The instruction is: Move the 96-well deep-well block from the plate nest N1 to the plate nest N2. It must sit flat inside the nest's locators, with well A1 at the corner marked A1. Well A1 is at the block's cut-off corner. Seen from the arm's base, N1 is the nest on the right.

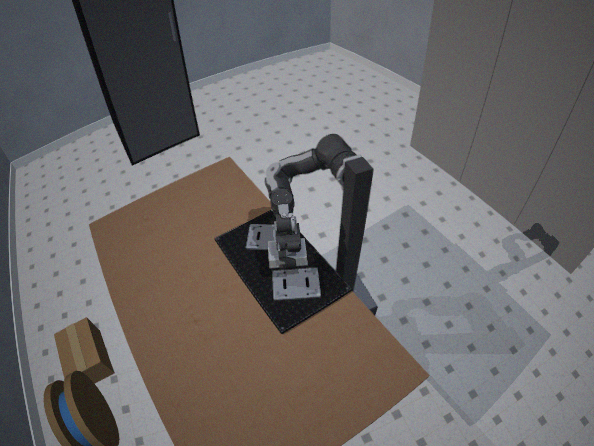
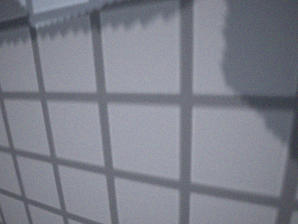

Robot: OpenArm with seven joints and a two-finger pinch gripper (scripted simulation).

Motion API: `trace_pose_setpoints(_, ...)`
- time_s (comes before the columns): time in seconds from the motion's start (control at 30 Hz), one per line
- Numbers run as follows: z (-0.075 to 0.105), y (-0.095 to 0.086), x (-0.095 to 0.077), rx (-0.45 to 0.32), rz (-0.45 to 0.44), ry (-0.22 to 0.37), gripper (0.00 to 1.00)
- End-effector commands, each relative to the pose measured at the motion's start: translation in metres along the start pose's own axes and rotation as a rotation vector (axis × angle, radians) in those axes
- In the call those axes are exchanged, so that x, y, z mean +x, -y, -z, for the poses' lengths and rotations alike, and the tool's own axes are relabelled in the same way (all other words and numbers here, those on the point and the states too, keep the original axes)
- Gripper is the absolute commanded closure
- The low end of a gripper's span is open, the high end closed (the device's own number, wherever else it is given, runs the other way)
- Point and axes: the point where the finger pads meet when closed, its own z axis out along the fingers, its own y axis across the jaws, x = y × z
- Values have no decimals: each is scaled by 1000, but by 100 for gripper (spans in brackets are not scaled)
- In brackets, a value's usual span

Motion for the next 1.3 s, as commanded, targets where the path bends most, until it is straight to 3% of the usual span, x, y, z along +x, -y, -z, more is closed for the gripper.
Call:
trace_pose_setpoints(0.0,0,-7,3,10,-16,6,100)
trace_pose_setpoints(0.03,0,-14,6,11,-16,6,100)
trace_pose_setpoints(0.43,0,-14,6,11,-16,6,100)
trace_pose_setpoints(0.6,-1,-52,21,11,-16,6,100)
trace_pose_setpoints(1.0,-1,-52,21,11,-16,6,100)
trace_pose_setpoints(1.17,-33,-52,23,10,-11,4,100)
trace_pose_setpoints(1.27,-33,-52,23,10,-11,4,100)
